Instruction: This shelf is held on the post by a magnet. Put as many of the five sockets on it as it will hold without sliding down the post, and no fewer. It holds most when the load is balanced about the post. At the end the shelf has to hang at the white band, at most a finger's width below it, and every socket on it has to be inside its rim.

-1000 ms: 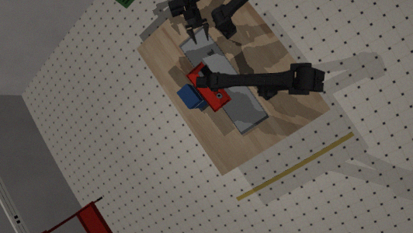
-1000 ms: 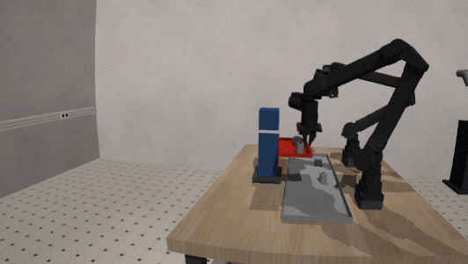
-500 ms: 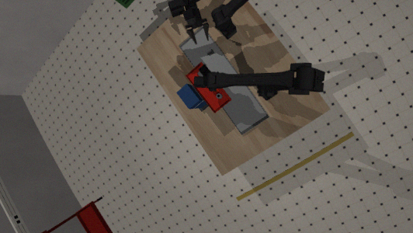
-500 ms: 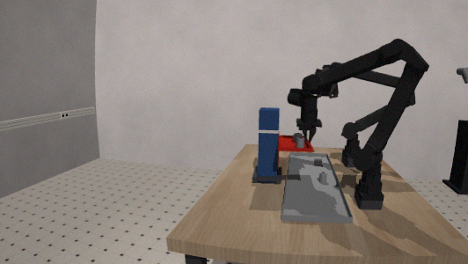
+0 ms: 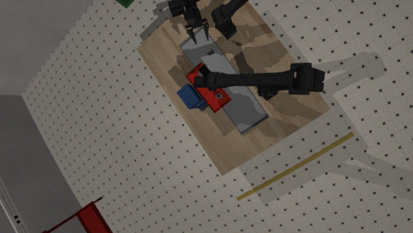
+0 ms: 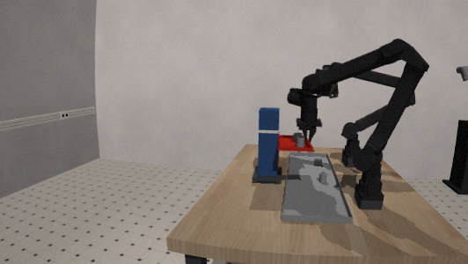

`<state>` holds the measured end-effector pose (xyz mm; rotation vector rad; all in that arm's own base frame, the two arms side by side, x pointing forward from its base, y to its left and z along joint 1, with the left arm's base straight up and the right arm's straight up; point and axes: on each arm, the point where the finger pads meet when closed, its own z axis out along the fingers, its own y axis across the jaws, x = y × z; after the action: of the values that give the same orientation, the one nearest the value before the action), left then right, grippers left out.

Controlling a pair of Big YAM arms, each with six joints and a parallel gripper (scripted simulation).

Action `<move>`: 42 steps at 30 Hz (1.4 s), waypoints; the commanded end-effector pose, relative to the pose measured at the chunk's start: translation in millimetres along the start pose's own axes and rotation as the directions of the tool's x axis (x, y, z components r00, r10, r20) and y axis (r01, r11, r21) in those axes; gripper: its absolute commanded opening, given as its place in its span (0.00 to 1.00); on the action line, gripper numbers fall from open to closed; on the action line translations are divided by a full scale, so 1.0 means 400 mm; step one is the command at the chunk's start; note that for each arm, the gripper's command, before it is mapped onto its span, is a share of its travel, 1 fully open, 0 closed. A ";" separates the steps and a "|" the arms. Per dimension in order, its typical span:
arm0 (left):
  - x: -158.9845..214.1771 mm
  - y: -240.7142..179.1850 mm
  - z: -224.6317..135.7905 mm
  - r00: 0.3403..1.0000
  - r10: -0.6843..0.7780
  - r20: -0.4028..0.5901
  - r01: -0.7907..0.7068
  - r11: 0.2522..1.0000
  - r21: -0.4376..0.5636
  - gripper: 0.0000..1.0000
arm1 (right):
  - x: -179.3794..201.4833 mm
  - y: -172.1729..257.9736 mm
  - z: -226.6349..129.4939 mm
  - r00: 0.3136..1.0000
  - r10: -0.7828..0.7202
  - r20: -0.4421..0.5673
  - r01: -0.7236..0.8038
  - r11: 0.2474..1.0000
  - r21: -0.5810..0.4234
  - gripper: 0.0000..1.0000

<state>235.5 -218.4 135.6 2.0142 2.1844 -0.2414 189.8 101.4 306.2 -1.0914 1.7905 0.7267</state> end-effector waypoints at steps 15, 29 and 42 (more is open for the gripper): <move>-0.109 0.049 -0.175 0.988 0.043 0.150 -0.025 0.992 -0.121 0.05 | -0.078 -0.027 -0.040 0.998 -0.062 0.014 0.062 0.997 0.040 0.65; -0.062 0.001 -0.144 0.999 0.011 0.036 -0.011 1.000 -0.009 0.51 | -0.078 -0.027 -0.040 0.998 -0.062 0.014 0.062 0.997 0.040 0.65; -0.077 0.021 -0.246 0.995 0.026 0.097 -0.017 0.996 -0.083 1.00 | -0.078 -0.027 -0.040 0.998 -0.062 0.014 0.062 0.997 0.040 0.65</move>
<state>234.1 -221.7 200.9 1.9835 2.1388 -0.2552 189.8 101.4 306.2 -1.0915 1.7904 0.7266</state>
